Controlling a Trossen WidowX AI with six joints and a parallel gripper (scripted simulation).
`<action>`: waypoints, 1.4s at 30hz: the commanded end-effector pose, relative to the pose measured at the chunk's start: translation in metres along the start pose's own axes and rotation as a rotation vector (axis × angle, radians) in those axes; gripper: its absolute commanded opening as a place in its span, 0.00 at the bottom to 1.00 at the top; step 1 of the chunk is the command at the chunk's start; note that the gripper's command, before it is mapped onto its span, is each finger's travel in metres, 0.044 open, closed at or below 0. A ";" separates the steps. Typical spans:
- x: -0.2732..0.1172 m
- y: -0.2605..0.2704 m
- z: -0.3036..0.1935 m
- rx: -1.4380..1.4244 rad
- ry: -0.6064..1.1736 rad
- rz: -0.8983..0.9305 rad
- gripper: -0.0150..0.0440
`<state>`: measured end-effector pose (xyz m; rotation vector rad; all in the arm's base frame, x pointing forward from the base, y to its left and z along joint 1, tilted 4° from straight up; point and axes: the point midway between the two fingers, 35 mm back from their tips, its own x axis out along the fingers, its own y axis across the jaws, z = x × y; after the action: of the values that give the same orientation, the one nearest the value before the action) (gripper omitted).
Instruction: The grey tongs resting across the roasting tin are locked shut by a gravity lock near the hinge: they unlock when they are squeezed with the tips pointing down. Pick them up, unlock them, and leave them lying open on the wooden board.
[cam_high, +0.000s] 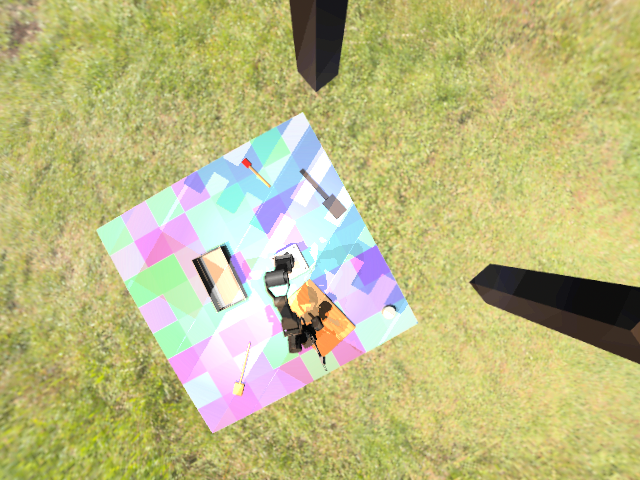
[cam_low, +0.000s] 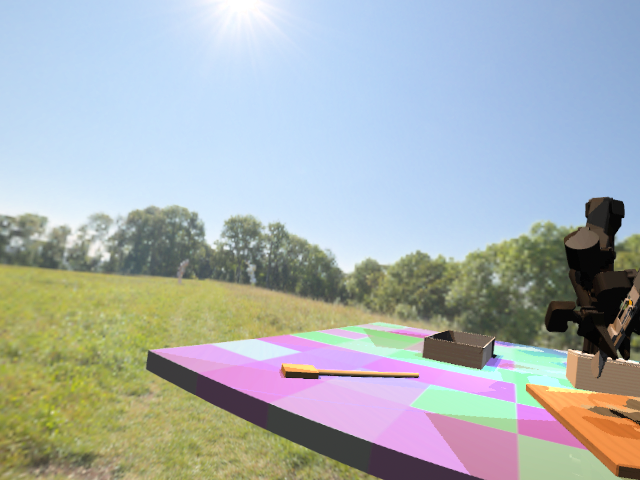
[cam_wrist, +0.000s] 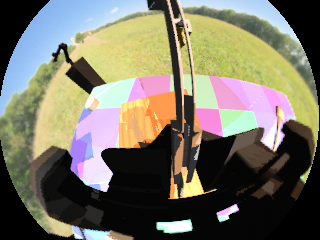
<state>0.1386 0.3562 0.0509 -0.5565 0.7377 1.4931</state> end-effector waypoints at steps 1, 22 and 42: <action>-0.010 0.001 0.005 -0.009 -0.099 0.002 0.00; -0.051 0.018 -0.008 -0.099 -0.431 0.017 0.00; -0.052 0.018 -0.008 -0.100 -0.433 0.017 0.00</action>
<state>0.1236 0.3150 0.0813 -0.2930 0.3438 1.5973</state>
